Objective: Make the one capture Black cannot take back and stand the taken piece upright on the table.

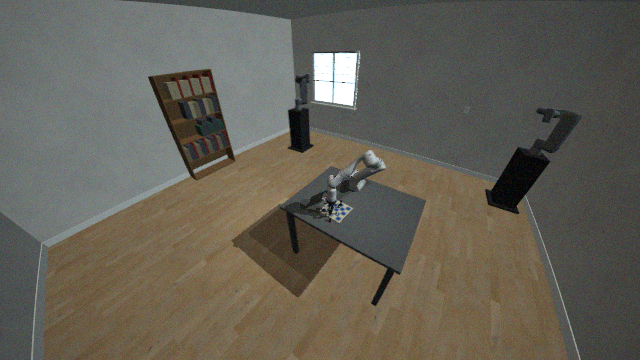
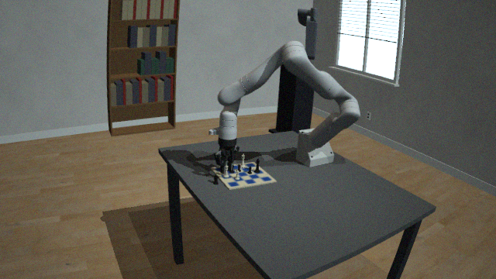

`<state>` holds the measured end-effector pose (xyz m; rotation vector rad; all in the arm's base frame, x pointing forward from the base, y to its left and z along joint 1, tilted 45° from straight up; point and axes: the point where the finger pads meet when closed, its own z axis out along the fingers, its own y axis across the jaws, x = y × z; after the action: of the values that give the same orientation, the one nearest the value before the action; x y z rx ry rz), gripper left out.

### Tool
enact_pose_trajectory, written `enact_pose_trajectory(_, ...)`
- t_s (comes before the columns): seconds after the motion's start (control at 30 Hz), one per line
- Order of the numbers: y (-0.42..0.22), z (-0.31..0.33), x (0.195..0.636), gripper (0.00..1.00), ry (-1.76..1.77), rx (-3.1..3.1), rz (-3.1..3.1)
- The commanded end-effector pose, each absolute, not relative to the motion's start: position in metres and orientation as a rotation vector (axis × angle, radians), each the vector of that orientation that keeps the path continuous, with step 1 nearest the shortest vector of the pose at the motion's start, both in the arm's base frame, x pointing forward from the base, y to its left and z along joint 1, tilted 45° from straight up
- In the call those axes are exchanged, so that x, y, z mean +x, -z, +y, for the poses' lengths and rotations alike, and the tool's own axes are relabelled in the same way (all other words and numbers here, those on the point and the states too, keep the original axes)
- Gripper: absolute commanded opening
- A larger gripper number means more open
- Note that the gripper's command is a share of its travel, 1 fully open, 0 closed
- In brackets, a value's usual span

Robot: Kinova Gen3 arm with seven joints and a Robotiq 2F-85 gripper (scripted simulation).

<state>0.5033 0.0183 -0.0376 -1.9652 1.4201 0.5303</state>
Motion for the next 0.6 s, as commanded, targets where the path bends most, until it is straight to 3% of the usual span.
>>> enact_pose_trajectory(0.0, 0.0371, 0.0173, 0.5039, 0.41, -0.528, -1.965, 1.421)
enact_pose_trajectory(0.37, 0.0371, 0.0173, 0.5039, 0.41, -0.528, -1.965, 1.421)
enact_pose_trajectory(0.4, 0.0371, 0.0173, 0.5039, 0.00, -0.528, -1.965, 1.421)
enact_pose_trajectory(0.57, 0.0371, 0.0173, 0.5039, 0.00, -0.528, -1.965, 1.421)
